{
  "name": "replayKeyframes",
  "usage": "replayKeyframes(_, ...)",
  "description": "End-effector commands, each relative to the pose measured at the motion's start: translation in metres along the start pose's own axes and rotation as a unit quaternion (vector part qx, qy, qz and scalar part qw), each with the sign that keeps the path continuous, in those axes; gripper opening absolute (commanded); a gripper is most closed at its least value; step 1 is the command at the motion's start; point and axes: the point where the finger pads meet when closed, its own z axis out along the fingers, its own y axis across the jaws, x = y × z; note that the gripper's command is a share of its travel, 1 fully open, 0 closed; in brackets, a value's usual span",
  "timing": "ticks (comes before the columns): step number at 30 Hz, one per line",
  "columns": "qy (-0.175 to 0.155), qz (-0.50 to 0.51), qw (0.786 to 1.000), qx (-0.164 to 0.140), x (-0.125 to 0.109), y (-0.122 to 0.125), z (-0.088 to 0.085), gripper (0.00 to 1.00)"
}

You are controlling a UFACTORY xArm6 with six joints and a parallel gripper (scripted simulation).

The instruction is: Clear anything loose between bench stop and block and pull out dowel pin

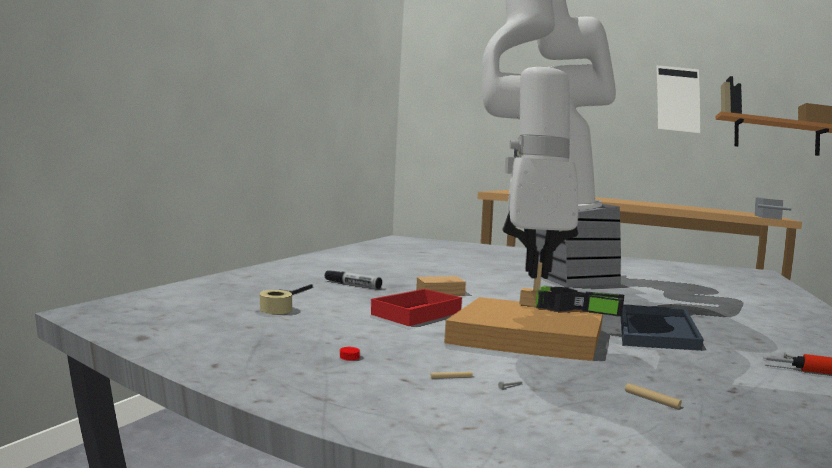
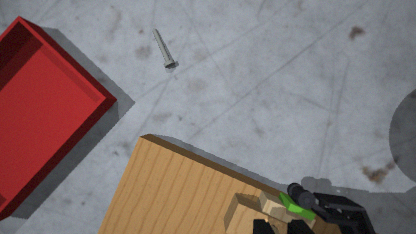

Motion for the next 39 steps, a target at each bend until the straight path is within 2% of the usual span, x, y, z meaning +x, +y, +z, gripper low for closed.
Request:
replayKeyframes(1,-0.001,0.006,1.000,0.001,-0.0011,-0.0005,-0.0008,0.00)
replayKeyframes(39,-0.001,0.059,0.998,0.001,-0.0011,-0.0005,-0.0009,0.00)
